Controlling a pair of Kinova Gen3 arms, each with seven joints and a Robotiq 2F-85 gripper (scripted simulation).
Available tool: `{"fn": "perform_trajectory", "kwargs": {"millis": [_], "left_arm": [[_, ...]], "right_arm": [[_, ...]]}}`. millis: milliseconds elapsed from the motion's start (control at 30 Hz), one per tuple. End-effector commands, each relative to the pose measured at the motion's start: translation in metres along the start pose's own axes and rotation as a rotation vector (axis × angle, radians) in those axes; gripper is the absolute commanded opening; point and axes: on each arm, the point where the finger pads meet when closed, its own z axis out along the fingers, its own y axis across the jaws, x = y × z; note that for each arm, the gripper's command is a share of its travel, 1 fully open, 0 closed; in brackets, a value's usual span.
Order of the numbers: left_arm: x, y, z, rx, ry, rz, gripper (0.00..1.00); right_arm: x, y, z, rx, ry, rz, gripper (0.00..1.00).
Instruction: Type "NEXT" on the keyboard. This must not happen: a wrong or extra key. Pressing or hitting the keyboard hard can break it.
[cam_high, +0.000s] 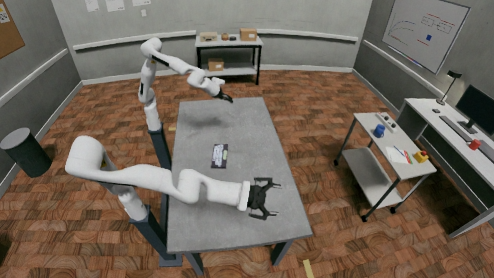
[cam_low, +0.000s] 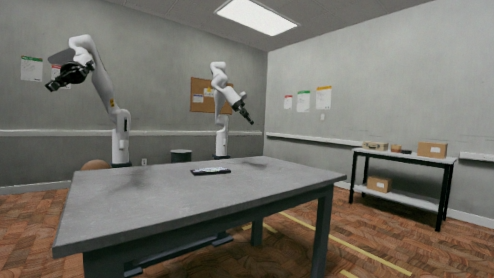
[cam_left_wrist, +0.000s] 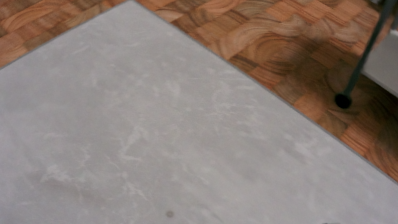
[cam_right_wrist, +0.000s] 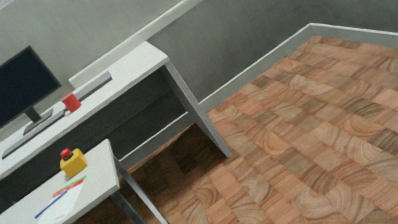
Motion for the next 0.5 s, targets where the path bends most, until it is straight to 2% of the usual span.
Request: {"fn": "perform_trajectory", "kwargs": {"millis": [0,100,133,467], "left_arm": [[0.011,-0.012,0.011,0.025,-0.005,-0.060,1.000],[0.014,-0.015,0.013,0.032,-0.006,-0.072,1.000],[0.020,-0.023,0.019,0.050,-0.010,-0.106,1.000],[0.040,-0.055,0.040,0.115,-0.019,-0.231,1.000]], "right_arm": [[0.001,-0.001,0.000,0.001,0.002,-0.001,1.000],[0.001,-0.001,0.000,0.001,0.002,-0.001,1.000],[0.001,-0.001,0.000,0.001,0.002,-0.001,1.000],[0.001,-0.001,0.000,0.001,0.002,-0.001,1.000]]}}
